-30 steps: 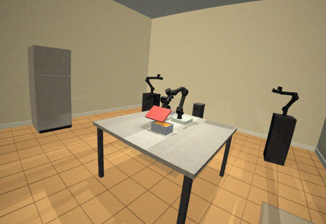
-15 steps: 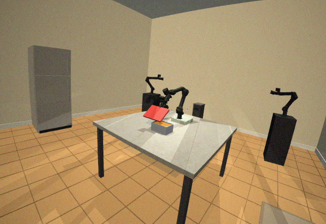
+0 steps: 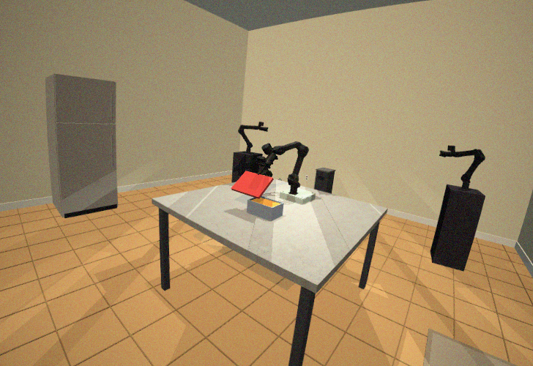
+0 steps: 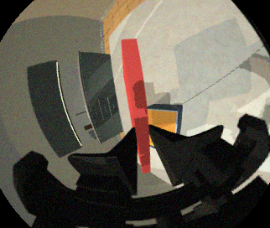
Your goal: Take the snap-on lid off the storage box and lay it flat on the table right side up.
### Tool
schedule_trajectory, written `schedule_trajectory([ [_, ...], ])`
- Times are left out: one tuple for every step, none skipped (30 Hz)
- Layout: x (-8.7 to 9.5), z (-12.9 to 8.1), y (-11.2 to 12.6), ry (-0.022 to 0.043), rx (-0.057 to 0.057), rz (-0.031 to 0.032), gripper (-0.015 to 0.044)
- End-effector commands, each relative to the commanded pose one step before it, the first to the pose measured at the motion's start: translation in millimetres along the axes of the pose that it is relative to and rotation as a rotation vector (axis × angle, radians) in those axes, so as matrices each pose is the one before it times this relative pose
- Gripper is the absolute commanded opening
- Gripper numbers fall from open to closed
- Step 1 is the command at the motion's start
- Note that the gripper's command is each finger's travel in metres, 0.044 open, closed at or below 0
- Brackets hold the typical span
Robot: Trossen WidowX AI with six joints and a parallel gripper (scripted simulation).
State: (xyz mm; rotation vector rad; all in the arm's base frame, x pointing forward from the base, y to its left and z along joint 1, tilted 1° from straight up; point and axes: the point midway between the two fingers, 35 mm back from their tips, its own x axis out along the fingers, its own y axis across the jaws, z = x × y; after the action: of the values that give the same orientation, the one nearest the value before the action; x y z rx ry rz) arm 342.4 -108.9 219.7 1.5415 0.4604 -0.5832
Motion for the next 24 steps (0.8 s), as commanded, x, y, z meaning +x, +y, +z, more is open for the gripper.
schedule_trajectory([
  [-2.05,6.92,3.02,0.00191,-0.0083,0.00969,0.0],
  [-0.13,1.99,-0.12,-0.00012,-0.0001,-0.00003,0.0],
  [-0.13,1.99,-0.12,-0.00012,-0.0001,-0.00003,0.0],
  [-0.14,1.99,-0.12,-0.00012,-0.0001,-0.00003,0.0],
  [-0.14,1.99,-0.12,-0.00012,-0.0001,-0.00003,0.0],
  [-0.14,1.99,-0.12,-0.00012,-0.0001,-0.00003,0.0],
  [-0.14,1.99,-0.12,-0.00012,-0.0001,-0.00003,0.0],
  [-0.14,1.99,-0.12,-0.00012,-0.0001,-0.00003,0.0],
  [-0.14,1.99,-0.12,-0.00012,-0.0001,-0.00003,0.0],
  [-0.14,1.99,-0.12,-0.00012,-0.0001,-0.00003,0.0],
  [-0.14,1.99,-0.12,-0.00012,-0.0001,-0.00003,0.0],
  [-0.14,1.99,-0.12,-0.00012,-0.0001,-0.00003,0.0],
  [-0.14,1.99,-0.12,-0.00012,-0.0001,-0.00003,0.0],
  [-0.14,1.99,-0.12,-0.00011,-0.0001,-0.00003,0.0],
  [-0.14,1.99,-0.12,-0.00011,-0.0001,-0.00003,0.0],
  [-0.14,1.99,-0.12,-0.00011,-0.0001,-0.00003,0.0],
  [-0.14,1.99,-0.12,-0.00011,-0.0001,-0.00003,0.0],
  [-0.14,1.99,-0.12,-0.00011,-0.0001,-0.00003,0.0],
  [-0.14,1.99,-0.12,-0.00011,-0.0001,-0.00003,0.0],
  [-0.14,1.99,-0.12,-0.00011,-0.0001,-0.00004,0.0],
  [-0.14,1.99,-0.11,-0.00011,-0.0001,-0.00004,0.0],
  [-0.14,1.99,-0.11,-0.00011,-0.0001,-0.00004,0.0],
  [-0.14,1.99,-0.11,-0.00011,-0.0001,-0.00004,0.0],
  [-0.14,1.99,-0.11,-0.00011,-0.0001,-0.00004,0.0],
])
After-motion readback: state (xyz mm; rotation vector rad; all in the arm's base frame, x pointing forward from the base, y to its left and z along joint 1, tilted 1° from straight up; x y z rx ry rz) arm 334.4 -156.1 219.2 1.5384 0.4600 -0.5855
